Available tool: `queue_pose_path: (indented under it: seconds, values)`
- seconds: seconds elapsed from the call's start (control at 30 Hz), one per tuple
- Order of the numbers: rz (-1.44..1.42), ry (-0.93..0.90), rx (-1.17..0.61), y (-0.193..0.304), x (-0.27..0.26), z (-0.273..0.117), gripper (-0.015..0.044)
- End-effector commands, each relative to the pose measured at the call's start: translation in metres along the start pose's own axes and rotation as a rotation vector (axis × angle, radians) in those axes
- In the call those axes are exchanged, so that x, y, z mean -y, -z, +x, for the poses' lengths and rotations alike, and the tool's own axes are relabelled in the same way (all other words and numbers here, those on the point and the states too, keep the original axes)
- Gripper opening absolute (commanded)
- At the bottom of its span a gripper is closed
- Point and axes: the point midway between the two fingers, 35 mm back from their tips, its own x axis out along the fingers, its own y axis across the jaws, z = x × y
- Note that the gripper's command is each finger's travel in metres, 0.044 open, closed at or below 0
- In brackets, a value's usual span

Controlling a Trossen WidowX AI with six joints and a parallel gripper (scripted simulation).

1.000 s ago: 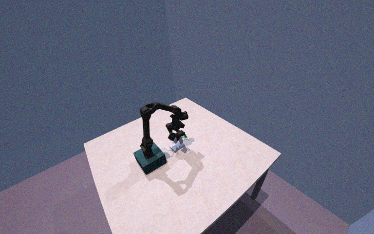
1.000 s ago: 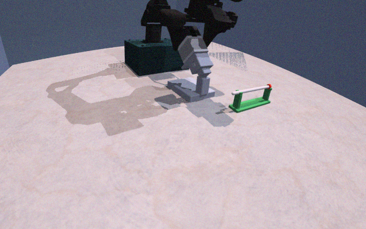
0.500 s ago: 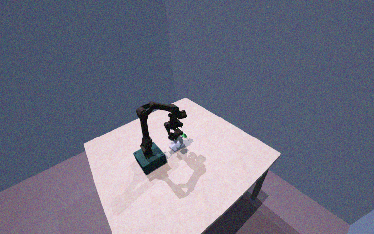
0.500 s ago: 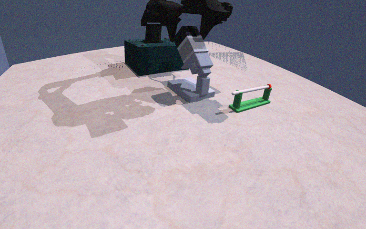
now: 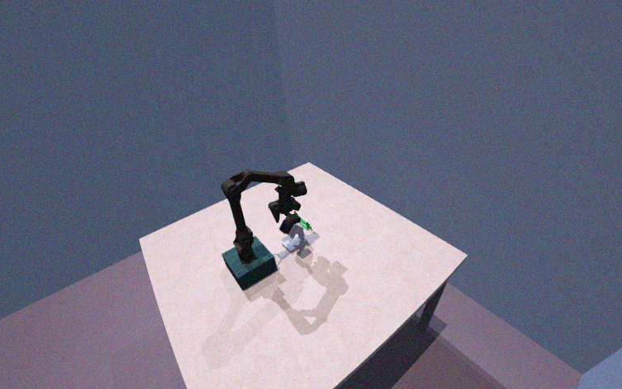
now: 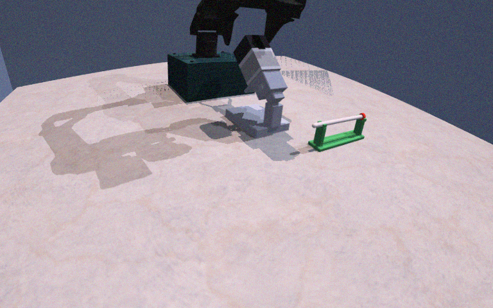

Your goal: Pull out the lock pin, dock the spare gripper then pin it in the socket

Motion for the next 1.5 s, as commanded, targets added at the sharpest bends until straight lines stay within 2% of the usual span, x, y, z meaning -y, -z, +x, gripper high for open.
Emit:
queue_pose_path:
  seconds: [0.0,1.13,1.3,1.47]
  values:
    - [-0.001,0.000,0.000,0.008,0.000,-0.005,0.0440]
    - [0.010,-0.004,-0.017,0.030,0.000,-0.056,0.0440]
    - [0.011,-0.004,-0.017,0.029,0.000,-0.052,0.0440]
    - [0.005,-0.005,-0.007,0.022,-0.040,-0.056,0.0309]
